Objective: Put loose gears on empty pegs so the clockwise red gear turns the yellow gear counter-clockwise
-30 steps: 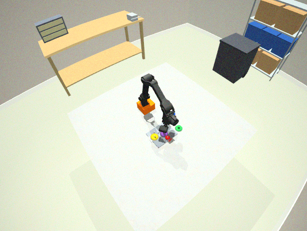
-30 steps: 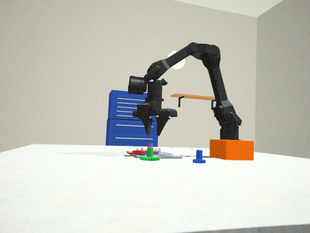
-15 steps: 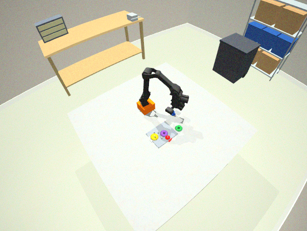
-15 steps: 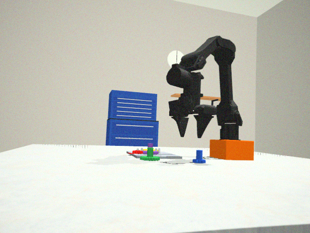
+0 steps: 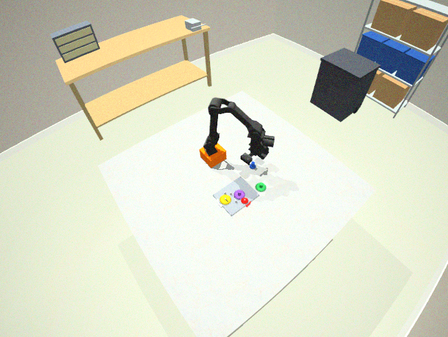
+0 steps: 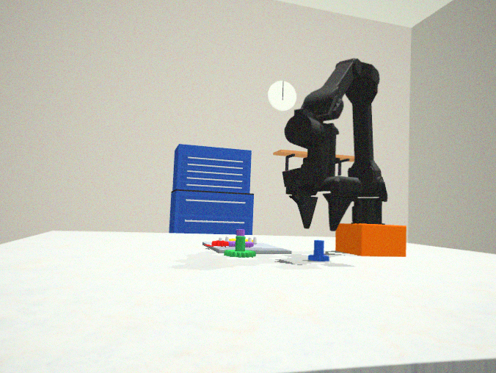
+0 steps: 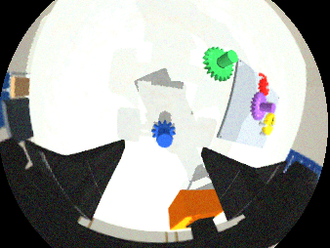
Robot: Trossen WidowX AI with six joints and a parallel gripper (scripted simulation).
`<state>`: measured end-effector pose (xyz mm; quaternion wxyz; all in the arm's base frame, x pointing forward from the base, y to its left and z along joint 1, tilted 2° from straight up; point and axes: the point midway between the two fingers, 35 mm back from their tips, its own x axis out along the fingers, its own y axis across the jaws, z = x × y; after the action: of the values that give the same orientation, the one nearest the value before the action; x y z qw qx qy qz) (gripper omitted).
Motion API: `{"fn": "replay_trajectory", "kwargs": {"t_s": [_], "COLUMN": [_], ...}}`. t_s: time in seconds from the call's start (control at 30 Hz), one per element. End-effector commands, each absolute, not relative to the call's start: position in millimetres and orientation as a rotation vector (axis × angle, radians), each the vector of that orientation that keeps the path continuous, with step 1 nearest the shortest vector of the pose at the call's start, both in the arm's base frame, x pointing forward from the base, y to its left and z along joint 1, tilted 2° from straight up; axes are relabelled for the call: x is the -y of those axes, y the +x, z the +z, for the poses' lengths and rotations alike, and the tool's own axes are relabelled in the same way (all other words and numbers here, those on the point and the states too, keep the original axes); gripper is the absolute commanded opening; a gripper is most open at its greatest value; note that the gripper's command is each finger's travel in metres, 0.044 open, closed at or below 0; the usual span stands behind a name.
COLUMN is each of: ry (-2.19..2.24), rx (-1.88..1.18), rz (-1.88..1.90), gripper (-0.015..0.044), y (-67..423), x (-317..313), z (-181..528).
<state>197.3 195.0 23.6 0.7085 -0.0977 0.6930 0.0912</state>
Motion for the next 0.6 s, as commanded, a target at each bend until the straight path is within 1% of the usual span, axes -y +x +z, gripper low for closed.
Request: {"fn": "replay_trajectory", "kwargs": {"t_s": [0.0, 0.57], "ry": [-0.217, -0.217], "rx": [-1.546, -1.546], "rz": [0.196, 0.196], "gripper": [0.044, 0.044], "y": [195, 196], "x": [-193, -193], "z": [17, -9]}}
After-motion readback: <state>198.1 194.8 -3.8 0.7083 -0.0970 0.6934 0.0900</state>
